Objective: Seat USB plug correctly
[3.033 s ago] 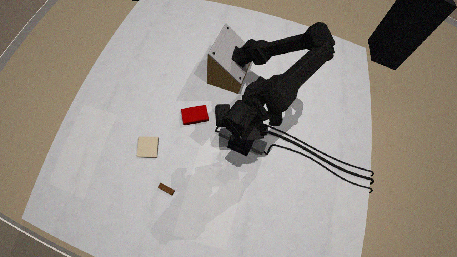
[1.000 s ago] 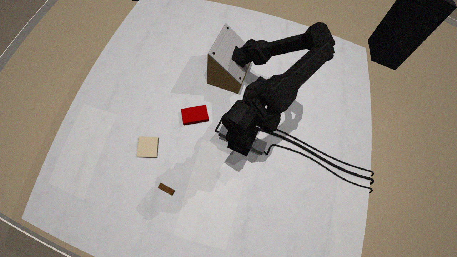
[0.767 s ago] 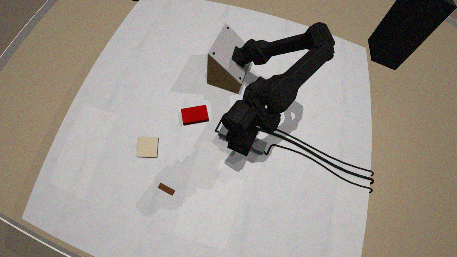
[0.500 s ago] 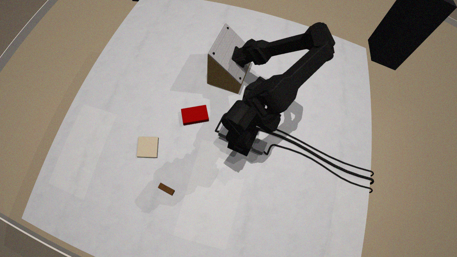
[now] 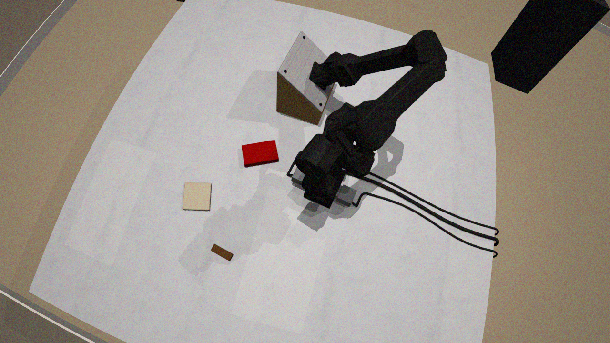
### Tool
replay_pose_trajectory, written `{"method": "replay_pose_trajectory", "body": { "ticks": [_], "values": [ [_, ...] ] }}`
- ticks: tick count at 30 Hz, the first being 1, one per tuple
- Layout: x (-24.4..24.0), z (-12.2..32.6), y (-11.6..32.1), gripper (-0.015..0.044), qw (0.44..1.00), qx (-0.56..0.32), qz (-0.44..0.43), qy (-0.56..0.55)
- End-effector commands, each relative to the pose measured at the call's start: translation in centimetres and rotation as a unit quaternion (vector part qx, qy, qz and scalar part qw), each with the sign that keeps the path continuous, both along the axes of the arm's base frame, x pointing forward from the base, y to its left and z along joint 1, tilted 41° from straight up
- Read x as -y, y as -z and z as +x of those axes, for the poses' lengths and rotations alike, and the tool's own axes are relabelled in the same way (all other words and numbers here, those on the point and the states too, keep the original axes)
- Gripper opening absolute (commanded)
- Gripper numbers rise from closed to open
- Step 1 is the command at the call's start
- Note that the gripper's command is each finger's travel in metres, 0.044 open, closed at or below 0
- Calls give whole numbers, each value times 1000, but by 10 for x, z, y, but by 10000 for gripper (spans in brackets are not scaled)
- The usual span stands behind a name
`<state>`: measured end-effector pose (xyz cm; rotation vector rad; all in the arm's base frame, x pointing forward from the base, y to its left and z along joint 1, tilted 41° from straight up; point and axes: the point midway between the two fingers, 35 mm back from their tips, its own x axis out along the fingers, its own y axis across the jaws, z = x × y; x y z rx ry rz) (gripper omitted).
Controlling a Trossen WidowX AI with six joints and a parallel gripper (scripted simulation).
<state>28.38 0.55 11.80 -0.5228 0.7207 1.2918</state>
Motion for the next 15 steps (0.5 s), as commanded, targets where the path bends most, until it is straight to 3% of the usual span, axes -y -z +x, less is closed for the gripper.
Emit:
{"method": "replay_pose_trajectory", "body": {
  "ticks": [1,15],
  "values": [
    [-1,0,1,0,1000,1,4,0],
    [-2,1,1,0,1000,2,10,0]
  ]
}}
